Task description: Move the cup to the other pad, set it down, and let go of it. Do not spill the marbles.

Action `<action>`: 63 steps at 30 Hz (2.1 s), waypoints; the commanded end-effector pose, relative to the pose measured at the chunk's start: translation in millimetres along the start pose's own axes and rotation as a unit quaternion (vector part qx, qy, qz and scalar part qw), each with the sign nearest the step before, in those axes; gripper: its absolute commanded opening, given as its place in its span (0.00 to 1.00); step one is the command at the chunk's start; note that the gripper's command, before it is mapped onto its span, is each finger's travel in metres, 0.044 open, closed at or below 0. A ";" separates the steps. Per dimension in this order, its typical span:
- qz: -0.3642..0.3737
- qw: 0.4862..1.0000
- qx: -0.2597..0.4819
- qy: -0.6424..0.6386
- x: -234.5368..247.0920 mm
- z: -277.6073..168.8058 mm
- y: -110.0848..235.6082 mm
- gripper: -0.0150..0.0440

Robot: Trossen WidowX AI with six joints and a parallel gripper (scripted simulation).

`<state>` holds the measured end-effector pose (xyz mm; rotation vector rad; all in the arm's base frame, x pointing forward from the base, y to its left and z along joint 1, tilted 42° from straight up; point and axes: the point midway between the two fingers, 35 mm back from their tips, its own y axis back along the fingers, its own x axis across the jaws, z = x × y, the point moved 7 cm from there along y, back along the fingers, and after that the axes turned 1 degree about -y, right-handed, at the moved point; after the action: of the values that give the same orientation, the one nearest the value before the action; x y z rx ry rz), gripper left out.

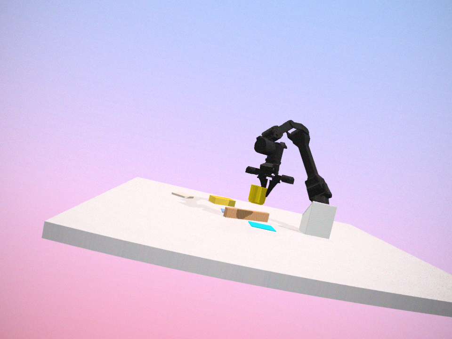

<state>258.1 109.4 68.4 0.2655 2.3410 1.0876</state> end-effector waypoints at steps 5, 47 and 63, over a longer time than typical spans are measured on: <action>0.004 1.000 0.005 0.002 21.3 9.8 -3.6 0.25; 0.004 1.000 0.004 0.002 56.1 25.7 -48.9 0.25; 0.003 1.000 0.005 0.002 57.3 23.6 -70.9 0.25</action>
<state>228.7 104.9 -16.3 0.2745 2.3355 1.0902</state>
